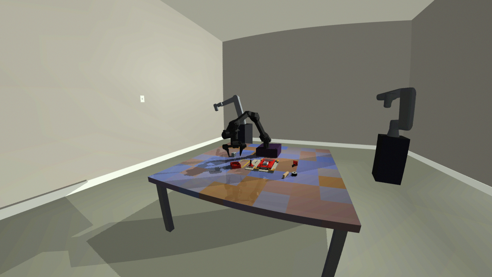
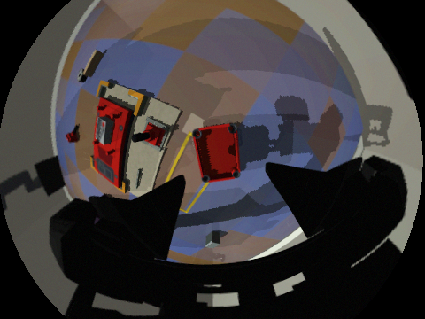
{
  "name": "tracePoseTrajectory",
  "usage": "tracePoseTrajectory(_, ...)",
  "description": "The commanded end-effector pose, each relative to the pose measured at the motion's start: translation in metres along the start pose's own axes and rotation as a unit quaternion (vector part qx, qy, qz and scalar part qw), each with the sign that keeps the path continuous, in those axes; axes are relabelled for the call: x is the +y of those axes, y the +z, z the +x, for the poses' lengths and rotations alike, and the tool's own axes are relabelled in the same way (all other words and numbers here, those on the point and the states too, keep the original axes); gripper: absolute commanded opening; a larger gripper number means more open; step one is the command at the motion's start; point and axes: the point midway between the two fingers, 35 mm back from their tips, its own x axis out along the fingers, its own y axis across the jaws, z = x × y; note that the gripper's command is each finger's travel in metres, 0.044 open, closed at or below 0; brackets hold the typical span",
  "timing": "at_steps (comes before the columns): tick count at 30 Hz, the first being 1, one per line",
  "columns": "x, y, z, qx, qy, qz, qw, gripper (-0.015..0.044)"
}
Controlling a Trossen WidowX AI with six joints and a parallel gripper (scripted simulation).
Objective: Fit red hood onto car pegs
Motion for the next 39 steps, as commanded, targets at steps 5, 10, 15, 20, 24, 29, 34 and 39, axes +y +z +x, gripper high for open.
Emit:
tracePoseTrajectory(5,-0.001,0.000,0.005,0.002,-0.002,-0.002,1.000,0.0440)
tracePoseTrajectory(10,-0.001,0.000,0.008,0.002,-0.002,-0.002,1.000,0.0440)
tracePoseTrajectory(15,-0.001,0.000,0.011,0.002,-0.002,-0.002,1.000,0.0440)
tracePoseTrajectory(20,-0.001,0.000,0.014,0.002,-0.002,-0.002,1.000,0.0440)
tracePoseTrajectory(24,-0.001,0.000,0.016,0.002,-0.002,-0.002,1.000,0.0440)
tracePoseTrajectory(29,-0.001,0.000,0.019,0.002,-0.002,-0.002,1.000,0.0440)
tracePoseTrajectory(34,0.000,0.000,0.022,0.002,-0.002,-0.002,1.000,0.0440)
tracePoseTrajectory(39,0.000,0.000,0.025,0.002,-0.002,-0.002,1.000,0.0440)
